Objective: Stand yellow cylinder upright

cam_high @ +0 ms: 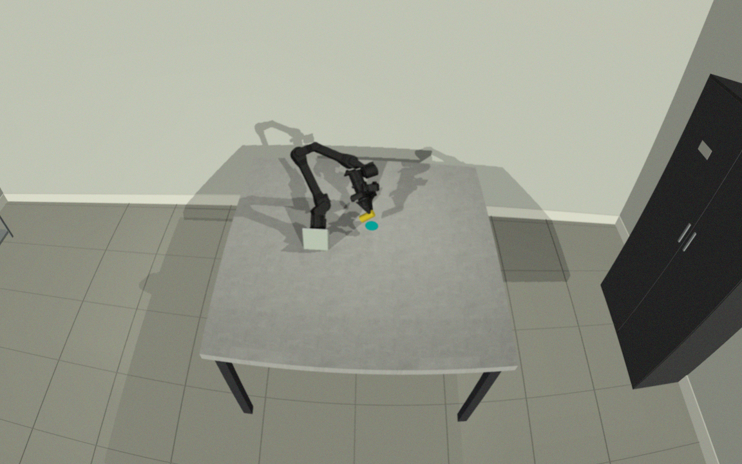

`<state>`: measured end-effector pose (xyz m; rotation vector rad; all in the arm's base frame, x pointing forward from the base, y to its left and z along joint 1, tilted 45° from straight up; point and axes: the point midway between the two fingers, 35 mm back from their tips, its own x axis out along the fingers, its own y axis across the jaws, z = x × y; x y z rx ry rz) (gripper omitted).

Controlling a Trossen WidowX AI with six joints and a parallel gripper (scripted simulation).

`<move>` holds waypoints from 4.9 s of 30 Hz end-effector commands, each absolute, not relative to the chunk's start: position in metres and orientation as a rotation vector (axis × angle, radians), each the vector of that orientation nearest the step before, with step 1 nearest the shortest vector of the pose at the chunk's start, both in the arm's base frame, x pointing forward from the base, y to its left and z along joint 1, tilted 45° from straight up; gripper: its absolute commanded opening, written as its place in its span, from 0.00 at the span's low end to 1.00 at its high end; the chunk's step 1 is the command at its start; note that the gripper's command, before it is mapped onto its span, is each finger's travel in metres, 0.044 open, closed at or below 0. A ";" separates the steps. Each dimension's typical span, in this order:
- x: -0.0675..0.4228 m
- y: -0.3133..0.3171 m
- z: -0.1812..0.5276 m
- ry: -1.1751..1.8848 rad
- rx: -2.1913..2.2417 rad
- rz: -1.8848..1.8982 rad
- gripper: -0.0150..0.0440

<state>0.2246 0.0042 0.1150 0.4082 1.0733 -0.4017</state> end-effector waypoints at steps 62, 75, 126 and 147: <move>0.227 0.006 0.133 0.619 0.508 -0.496 0.43; 0.226 0.007 0.138 0.528 0.553 -0.500 0.43; 0.217 0.010 0.157 0.184 0.794 -0.483 0.43; 0.216 0.010 0.158 0.155 0.820 -0.479 0.43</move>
